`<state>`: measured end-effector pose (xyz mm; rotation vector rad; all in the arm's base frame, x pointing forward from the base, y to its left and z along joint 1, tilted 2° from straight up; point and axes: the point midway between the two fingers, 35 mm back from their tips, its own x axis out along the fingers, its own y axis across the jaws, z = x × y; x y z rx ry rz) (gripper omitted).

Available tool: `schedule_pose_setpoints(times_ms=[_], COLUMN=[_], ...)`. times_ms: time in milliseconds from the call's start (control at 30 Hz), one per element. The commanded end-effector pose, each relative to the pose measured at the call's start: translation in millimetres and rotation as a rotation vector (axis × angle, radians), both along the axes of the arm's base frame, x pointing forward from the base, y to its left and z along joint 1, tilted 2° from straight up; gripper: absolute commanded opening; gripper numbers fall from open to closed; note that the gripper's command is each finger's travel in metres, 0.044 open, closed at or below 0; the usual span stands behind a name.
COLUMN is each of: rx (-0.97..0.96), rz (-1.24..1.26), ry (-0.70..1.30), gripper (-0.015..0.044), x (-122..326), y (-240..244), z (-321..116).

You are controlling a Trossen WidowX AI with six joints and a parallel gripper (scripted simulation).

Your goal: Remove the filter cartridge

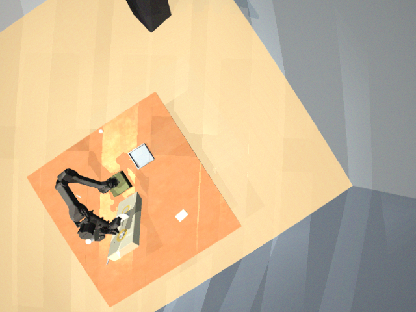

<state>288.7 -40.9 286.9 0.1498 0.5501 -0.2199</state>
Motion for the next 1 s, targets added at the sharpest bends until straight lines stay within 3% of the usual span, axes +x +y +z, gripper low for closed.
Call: schedule_pose_setpoints(times_ms=[0, 967], rx=[-0.002, -0.002], rz=[0.005, 0.005], ry=[0.013, 0.011], gripper=[0.0091, 0.0091], x=[5.8, 20.7], y=[-0.6, -3.6], z=[-7.5, -20.0])
